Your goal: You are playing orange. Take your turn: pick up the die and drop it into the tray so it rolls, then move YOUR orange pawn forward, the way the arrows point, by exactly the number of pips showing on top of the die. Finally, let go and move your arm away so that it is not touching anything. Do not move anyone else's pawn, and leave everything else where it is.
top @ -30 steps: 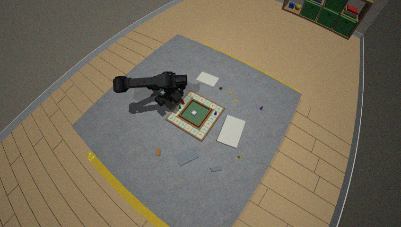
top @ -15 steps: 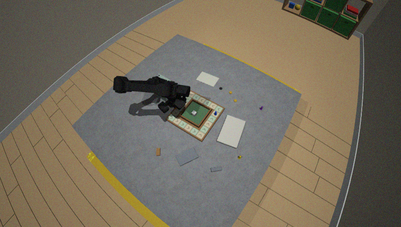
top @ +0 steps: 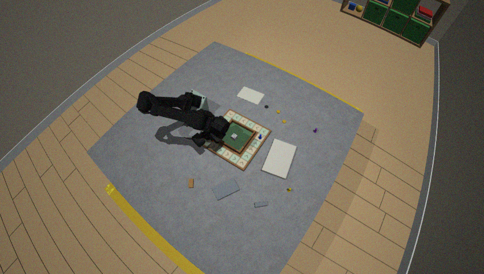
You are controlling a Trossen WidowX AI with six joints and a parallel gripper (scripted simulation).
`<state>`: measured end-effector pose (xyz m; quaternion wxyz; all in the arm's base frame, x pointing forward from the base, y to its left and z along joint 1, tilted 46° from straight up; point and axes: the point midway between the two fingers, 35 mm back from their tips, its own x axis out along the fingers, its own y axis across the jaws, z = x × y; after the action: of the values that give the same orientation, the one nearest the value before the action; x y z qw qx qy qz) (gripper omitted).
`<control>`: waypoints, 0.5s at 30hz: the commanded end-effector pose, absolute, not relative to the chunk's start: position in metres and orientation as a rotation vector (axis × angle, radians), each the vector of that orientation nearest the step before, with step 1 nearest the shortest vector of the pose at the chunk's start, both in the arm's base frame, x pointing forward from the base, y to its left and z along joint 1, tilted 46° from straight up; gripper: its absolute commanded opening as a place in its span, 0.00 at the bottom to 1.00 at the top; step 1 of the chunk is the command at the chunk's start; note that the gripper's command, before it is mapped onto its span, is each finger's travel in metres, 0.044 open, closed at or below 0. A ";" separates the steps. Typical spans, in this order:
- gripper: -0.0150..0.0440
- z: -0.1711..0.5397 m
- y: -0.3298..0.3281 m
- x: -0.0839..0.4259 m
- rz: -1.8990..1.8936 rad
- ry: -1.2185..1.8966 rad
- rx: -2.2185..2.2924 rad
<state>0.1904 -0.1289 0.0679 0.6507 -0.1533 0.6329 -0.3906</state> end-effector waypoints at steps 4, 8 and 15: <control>0.25 0.060 -0.141 0.190 -0.888 1.443 -0.361; 0.25 0.049 -0.152 0.188 -0.888 1.443 -0.362; 0.25 0.043 -0.160 0.186 -0.890 1.442 -0.363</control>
<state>0.1870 -0.1573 0.0453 0.6492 -0.1560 0.6323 -0.3929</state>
